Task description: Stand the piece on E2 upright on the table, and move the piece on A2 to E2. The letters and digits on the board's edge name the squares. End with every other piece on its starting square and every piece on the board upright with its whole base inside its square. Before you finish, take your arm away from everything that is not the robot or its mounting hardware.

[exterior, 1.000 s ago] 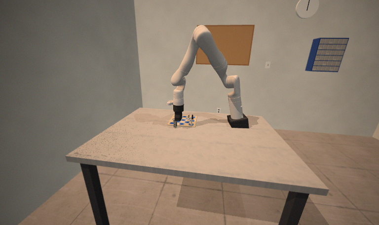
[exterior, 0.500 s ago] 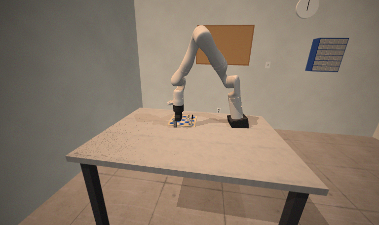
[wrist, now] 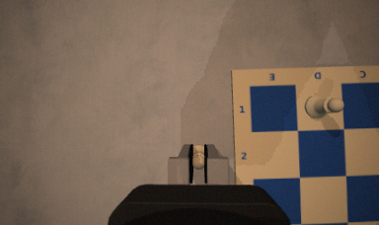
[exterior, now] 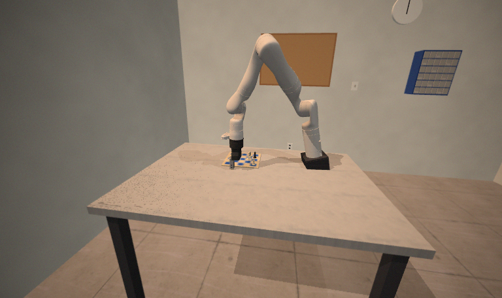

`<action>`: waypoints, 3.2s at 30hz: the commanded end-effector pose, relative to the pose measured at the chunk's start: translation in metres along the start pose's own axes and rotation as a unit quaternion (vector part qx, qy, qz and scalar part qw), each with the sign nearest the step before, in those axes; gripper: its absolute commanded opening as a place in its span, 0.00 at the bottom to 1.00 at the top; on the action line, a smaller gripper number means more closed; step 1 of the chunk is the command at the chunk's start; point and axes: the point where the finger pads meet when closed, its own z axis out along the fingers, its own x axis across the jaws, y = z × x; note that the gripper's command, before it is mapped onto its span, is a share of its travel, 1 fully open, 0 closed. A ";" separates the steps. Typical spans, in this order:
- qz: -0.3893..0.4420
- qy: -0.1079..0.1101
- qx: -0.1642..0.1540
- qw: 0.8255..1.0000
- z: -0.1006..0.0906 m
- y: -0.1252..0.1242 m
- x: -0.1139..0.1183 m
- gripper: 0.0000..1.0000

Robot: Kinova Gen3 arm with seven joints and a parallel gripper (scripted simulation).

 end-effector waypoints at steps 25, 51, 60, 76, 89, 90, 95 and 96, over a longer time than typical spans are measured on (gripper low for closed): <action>0.000 0.000 0.001 1.000 -0.001 0.000 0.000 0.54; 0.000 0.000 0.001 1.000 -0.028 0.000 0.000 0.68; 0.000 0.000 0.001 1.000 -0.075 0.000 0.000 0.68; 0.000 0.000 0.001 1.000 -0.091 0.000 0.000 1.00; 0.000 0.000 0.001 1.000 -0.091 0.000 0.000 1.00; 0.000 0.000 0.001 1.000 -0.091 0.000 0.000 1.00; 0.001 0.000 0.001 1.000 -0.091 0.000 0.000 1.00; 0.002 0.000 0.001 1.000 -0.091 0.000 0.000 1.00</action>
